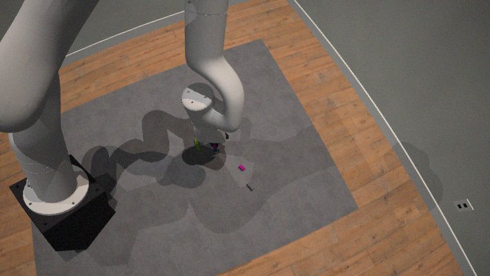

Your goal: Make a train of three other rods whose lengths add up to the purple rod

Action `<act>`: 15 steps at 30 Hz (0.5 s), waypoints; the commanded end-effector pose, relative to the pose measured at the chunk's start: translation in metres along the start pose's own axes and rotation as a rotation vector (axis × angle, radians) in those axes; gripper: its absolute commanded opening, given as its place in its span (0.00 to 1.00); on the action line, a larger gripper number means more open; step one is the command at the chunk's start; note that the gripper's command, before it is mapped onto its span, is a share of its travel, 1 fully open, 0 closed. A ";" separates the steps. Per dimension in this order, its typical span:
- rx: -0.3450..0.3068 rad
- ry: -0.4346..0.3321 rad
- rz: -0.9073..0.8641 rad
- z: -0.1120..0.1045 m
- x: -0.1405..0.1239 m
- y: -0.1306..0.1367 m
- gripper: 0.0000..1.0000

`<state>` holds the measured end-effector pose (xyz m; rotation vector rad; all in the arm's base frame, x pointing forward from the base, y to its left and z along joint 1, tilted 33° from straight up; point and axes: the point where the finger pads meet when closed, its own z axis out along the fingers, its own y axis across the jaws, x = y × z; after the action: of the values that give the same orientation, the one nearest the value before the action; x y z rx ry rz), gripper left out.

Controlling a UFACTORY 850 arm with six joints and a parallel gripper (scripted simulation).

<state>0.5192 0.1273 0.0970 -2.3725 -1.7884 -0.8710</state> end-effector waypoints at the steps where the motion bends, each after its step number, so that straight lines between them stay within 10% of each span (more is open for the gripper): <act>1: -0.001 0.000 0.000 0.003 0.000 0.001 0.04; 15: -0.001 0.000 0.000 0.006 0.000 0.001 0.04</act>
<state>0.5216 0.1294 0.0921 -2.3726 -1.7885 -0.8712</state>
